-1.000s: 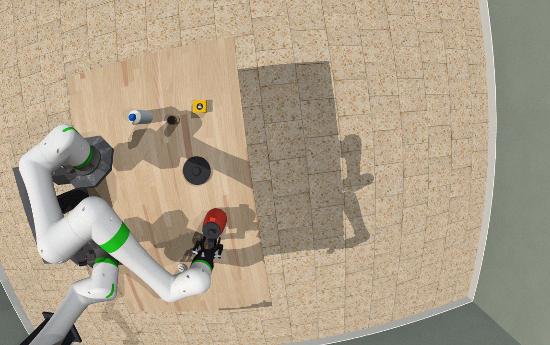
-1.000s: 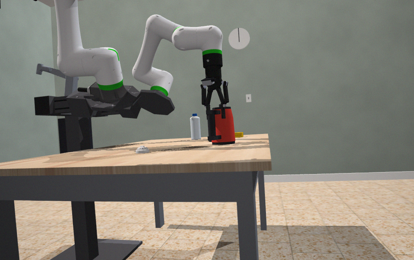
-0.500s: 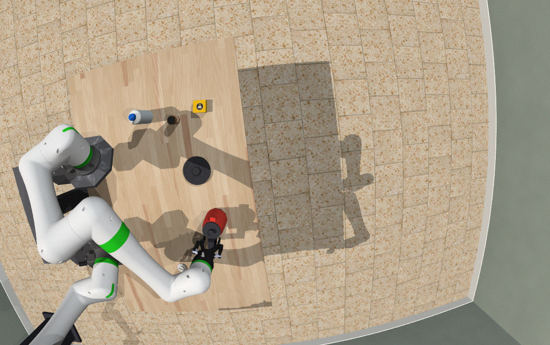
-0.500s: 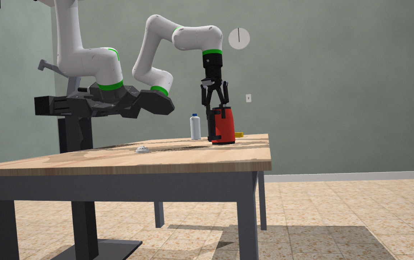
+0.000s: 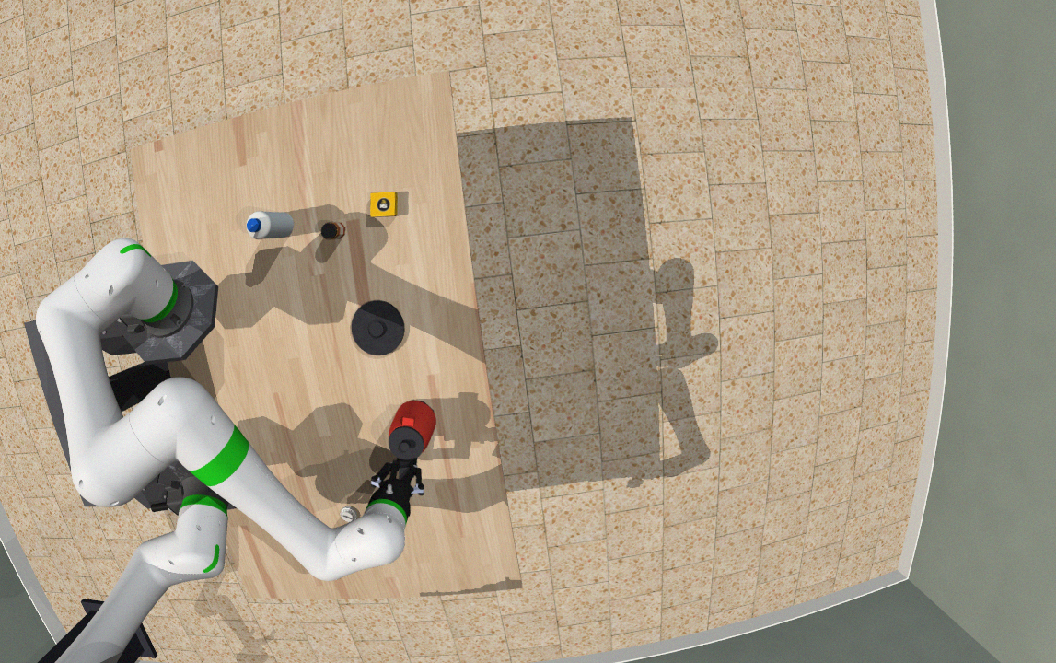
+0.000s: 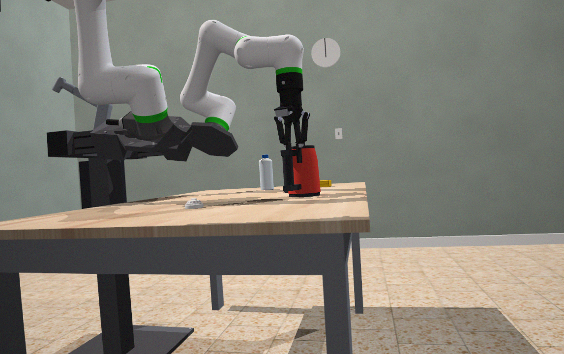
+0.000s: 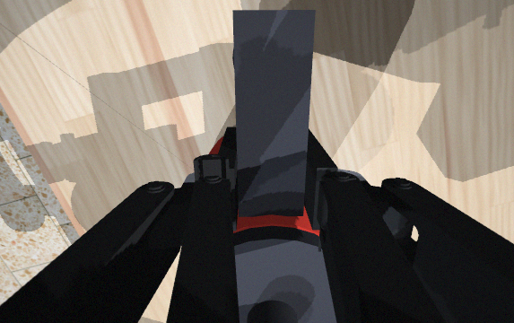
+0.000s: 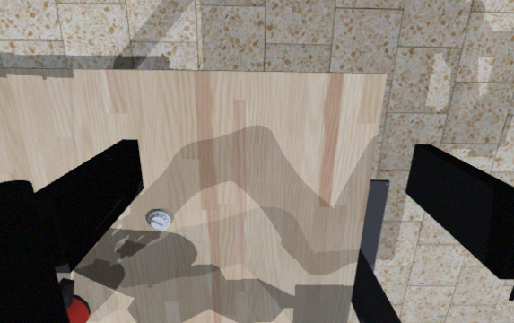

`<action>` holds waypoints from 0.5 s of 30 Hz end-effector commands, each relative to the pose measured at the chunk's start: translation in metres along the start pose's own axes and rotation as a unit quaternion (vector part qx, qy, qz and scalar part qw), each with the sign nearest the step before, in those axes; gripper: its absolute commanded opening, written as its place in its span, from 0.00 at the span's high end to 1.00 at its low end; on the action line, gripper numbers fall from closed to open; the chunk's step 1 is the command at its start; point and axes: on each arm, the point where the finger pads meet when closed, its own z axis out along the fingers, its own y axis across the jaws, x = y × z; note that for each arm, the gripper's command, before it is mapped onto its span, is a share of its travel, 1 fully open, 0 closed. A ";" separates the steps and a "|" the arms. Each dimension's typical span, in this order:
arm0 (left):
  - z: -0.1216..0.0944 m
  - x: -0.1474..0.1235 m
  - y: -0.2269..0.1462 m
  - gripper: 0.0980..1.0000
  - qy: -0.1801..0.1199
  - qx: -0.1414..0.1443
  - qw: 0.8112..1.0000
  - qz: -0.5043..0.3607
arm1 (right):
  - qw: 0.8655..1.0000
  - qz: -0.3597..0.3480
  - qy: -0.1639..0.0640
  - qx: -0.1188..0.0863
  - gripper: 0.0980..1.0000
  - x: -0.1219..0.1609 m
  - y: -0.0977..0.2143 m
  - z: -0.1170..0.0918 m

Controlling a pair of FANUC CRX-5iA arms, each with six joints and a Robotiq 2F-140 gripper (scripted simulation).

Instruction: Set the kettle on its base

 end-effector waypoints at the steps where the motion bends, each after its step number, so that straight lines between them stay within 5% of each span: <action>1: -0.002 0.000 -0.001 1.00 0.001 0.001 1.000 0.000 | 1.000 0.000 0.001 0.000 0.00 0.000 0.000 -0.001; 15: -0.002 0.000 -0.001 1.00 0.001 0.001 1.000 0.000 | 1.000 0.000 0.001 0.000 0.00 0.000 0.000 -0.001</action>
